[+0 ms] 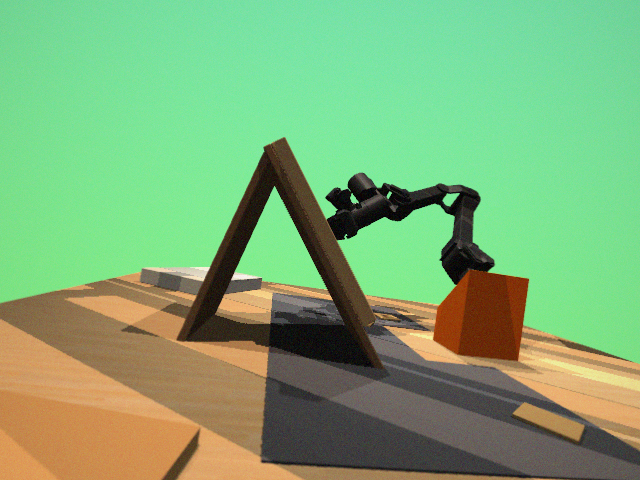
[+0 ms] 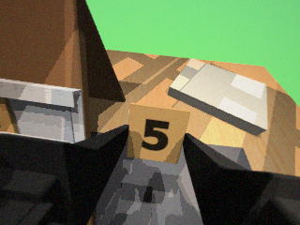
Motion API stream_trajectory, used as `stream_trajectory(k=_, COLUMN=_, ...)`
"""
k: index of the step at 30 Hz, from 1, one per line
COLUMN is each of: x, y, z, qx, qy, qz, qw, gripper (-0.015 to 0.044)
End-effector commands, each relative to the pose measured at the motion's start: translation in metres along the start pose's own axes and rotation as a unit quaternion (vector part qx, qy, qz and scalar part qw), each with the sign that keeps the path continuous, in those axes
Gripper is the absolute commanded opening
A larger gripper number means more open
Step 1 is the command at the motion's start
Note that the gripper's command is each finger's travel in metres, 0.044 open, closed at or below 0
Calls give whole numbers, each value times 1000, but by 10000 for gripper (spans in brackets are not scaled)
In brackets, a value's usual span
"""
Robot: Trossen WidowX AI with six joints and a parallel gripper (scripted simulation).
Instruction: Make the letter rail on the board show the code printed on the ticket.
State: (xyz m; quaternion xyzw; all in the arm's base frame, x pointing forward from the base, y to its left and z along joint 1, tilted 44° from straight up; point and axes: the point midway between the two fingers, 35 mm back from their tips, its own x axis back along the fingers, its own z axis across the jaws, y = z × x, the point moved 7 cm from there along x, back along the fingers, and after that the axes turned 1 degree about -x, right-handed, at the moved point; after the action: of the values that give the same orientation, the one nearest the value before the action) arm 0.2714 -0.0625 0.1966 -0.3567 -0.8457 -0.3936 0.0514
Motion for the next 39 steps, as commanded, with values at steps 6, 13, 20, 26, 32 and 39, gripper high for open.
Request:
stream_trajectory(k=6, x=0, y=-2, z=6, qx=-1, qy=0, qz=3, qw=1000, gripper=0)
stream_trajectory(k=13, x=0, y=-2, z=9, qx=-1, qy=0, qz=3, qw=1000, gripper=0)
stream_trajectory(k=20, x=0, y=-2, z=13, qx=-1, qy=0, qz=3, qw=1000, gripper=0)
stream_trajectory(k=26, x=0, y=-2, z=16, qx=-1, qy=0, qz=3, qw=1000, gripper=0)
stream_trajectory(k=32, x=0, y=-2, z=19, qx=-1, qy=0, qz=3, qw=1000, gripper=0)
stream_trajectory(k=39, x=0, y=-2, z=23, qx=-2, qy=0, qz=3, qw=1000, gripper=0)
